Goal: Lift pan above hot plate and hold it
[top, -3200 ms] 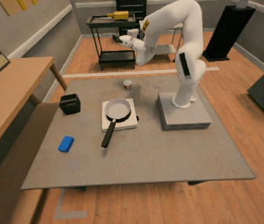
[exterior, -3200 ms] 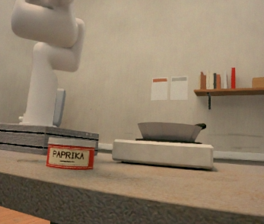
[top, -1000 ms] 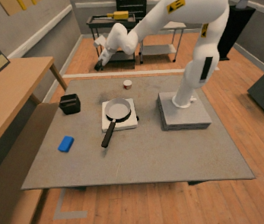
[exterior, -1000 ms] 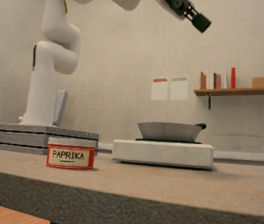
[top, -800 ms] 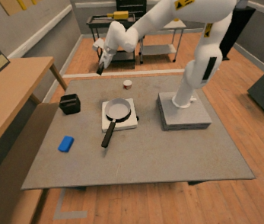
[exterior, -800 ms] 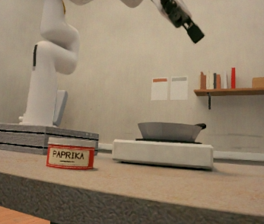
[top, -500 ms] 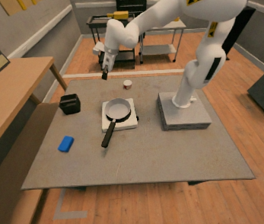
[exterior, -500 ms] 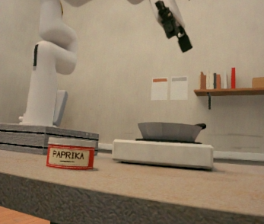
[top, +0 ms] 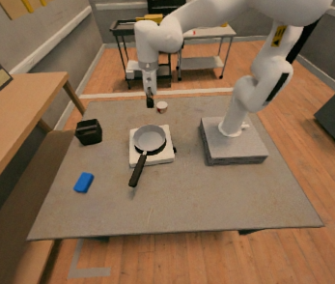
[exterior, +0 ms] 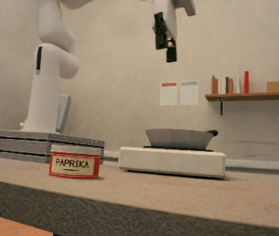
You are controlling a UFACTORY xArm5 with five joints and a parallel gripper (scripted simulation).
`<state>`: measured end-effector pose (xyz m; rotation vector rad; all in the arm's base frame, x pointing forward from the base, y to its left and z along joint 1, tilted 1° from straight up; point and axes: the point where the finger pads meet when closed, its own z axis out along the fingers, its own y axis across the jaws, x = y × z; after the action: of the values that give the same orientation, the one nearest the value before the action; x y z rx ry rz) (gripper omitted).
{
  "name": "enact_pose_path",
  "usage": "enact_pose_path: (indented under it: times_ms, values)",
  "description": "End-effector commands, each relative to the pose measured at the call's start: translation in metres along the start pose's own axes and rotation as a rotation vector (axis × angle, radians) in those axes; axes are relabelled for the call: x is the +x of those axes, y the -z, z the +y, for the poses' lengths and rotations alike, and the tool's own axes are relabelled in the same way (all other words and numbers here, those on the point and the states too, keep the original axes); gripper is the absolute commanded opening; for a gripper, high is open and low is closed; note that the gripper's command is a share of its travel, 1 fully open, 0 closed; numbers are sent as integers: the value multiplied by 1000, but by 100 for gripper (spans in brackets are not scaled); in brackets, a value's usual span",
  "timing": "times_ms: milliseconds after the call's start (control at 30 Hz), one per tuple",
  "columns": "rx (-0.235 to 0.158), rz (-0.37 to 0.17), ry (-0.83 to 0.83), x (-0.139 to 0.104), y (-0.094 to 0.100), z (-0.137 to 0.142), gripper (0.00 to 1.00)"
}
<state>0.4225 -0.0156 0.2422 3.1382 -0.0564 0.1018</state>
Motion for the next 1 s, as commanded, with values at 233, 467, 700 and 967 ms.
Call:
enact_pose_path:
  times_ms: [233, 467, 700, 967]
  values:
    - [12, -64, 354, 5, -16, -48, 100]
    - [18, -63, 541, 19, -33, -70, 100]
    - [25, -61, 755, 32, -54, -97, 100]
    - [32, -59, 989, 44, -79, -127, 100]
